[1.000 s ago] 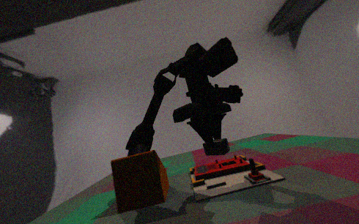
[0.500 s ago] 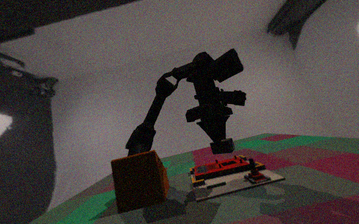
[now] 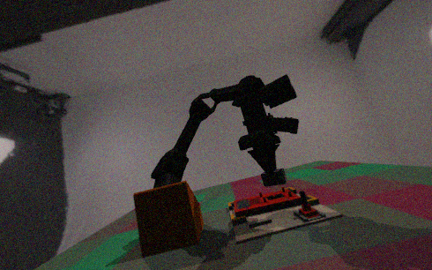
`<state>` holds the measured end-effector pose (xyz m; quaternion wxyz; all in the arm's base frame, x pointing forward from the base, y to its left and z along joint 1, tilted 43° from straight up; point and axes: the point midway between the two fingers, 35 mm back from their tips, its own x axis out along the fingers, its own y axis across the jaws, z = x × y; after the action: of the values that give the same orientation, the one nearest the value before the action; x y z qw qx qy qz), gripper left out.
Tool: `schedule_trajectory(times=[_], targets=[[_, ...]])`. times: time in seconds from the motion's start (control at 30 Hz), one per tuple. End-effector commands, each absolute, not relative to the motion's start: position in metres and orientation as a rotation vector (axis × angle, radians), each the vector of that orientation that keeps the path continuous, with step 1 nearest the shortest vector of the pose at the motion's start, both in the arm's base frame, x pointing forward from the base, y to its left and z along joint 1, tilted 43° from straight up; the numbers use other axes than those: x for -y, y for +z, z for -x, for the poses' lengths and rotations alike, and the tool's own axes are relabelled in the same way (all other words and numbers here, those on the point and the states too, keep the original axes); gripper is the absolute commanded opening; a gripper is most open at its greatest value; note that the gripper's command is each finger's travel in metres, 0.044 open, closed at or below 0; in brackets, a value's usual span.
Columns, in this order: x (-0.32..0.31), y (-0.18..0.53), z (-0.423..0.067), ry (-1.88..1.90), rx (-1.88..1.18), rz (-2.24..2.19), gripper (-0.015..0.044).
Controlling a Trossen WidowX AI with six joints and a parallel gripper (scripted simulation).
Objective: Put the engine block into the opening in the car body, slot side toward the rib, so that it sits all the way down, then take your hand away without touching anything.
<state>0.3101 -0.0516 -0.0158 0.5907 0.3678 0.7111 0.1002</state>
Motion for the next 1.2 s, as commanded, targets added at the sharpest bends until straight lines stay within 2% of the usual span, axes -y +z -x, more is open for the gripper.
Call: schedule_trajectory(times=[0.0,1.17], targets=[[0.042,-0.013,-0.313,0.249,-1.65,-0.837,0.0],[-0.048,0.021,-0.328,0.473,-1.57,-0.639,0.0]])
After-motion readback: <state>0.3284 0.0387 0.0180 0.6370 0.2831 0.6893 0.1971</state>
